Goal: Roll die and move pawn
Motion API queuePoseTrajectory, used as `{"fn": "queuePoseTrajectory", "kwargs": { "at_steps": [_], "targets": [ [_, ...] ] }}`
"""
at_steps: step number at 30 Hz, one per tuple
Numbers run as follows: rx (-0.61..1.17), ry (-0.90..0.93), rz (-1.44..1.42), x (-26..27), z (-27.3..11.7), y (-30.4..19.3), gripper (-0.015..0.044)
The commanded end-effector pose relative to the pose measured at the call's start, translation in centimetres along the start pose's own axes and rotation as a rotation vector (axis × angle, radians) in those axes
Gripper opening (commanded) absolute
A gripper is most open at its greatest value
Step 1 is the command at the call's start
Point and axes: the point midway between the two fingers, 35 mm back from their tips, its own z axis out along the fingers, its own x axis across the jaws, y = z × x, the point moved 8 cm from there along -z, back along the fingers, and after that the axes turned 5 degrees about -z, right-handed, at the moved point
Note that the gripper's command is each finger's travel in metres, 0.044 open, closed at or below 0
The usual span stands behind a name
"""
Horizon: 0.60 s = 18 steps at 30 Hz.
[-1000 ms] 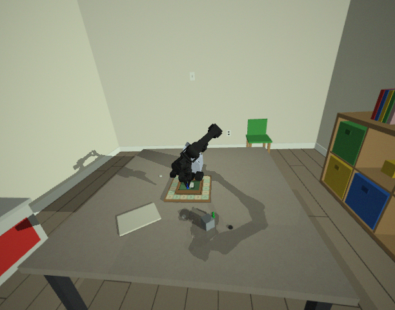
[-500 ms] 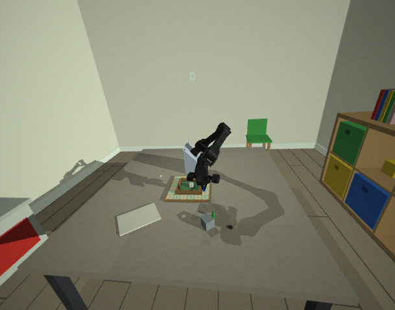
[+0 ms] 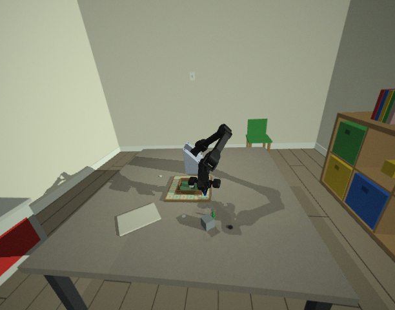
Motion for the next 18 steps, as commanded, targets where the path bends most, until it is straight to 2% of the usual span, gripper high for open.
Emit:
{"fn": "queuePoseTrajectory", "kwargs": {
  "at_steps": [1,12,18],
  "targets": [
    [-0.005,0.002,0.006,-0.1,0.3,0.1,0.0],
    [-0.005,0.003,0.006,-0.1,1.8,0.1,0.0],
    [-0.005,0.003,0.0,0.0,1.3,0.1,0.0157]
  ]
}}
